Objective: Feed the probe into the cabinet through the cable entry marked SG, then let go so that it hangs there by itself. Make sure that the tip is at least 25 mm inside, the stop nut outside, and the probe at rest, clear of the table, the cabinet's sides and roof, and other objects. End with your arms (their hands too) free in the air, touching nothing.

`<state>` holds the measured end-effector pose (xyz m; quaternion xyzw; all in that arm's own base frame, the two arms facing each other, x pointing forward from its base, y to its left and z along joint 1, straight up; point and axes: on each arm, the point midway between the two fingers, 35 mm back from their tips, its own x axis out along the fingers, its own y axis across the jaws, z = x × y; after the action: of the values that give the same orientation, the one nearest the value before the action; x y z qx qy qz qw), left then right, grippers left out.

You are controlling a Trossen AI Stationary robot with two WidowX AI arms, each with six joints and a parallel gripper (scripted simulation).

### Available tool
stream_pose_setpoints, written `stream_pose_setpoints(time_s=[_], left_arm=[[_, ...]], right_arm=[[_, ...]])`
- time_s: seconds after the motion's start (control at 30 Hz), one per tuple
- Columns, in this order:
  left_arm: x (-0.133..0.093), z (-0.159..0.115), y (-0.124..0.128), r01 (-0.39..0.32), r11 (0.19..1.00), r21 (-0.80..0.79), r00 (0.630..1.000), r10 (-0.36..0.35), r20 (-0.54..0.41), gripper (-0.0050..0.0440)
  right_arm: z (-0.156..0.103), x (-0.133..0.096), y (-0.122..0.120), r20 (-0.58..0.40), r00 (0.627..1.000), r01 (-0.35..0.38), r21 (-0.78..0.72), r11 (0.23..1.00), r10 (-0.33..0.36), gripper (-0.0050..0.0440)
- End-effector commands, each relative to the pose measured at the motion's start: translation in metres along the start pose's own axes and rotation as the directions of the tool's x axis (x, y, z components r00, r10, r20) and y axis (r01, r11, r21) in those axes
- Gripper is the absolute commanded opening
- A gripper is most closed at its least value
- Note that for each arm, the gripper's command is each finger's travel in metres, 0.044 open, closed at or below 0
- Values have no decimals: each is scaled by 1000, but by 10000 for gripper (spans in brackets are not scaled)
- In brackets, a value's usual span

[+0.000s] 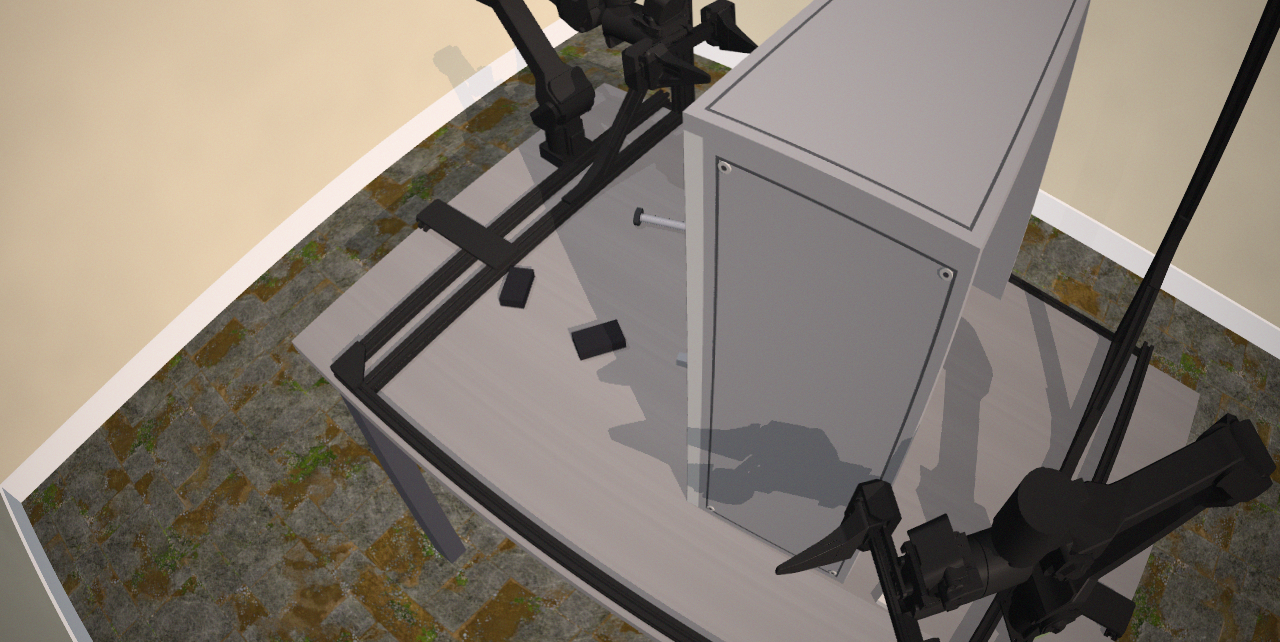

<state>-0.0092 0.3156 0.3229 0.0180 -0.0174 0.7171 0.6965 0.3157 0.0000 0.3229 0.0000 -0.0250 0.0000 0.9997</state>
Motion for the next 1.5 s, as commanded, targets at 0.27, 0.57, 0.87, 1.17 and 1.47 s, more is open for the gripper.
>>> stream_pose_setpoints(time_s=[0.27, 0.57, 0.87, 1.17, 1.47], left_arm=[[0, 0, 0, 0, 1000, 0, 1000, 0, 0, 440], [-1, 5, 0, 0, 1000, 0, 1000, 0, 14, 440], [-89, 174, 1, -2, 1000, -5, 892, 4, 452, 440], [-220, 276, 1, 0, 1000, -8, 667, 5, 745, 440], [-334, 317, 0, 0, 1000, 0, 454, 0, 891, 440]], right_arm=[[0, 0, 0, 0, 1000, 0, 0, 1000, 0, 440], [-3, 0, 0, -16, 1000, 0, 0, 1000, 0, 440], [-107, -28, 0, -490, 872, 0, 3, 1000, 1, 440], [-171, -83, 0, -786, 619, 2, 4, 1000, 2, 440], [-207, -149, 0, -949, 315, 0, 0, 1000, 0, 440]])
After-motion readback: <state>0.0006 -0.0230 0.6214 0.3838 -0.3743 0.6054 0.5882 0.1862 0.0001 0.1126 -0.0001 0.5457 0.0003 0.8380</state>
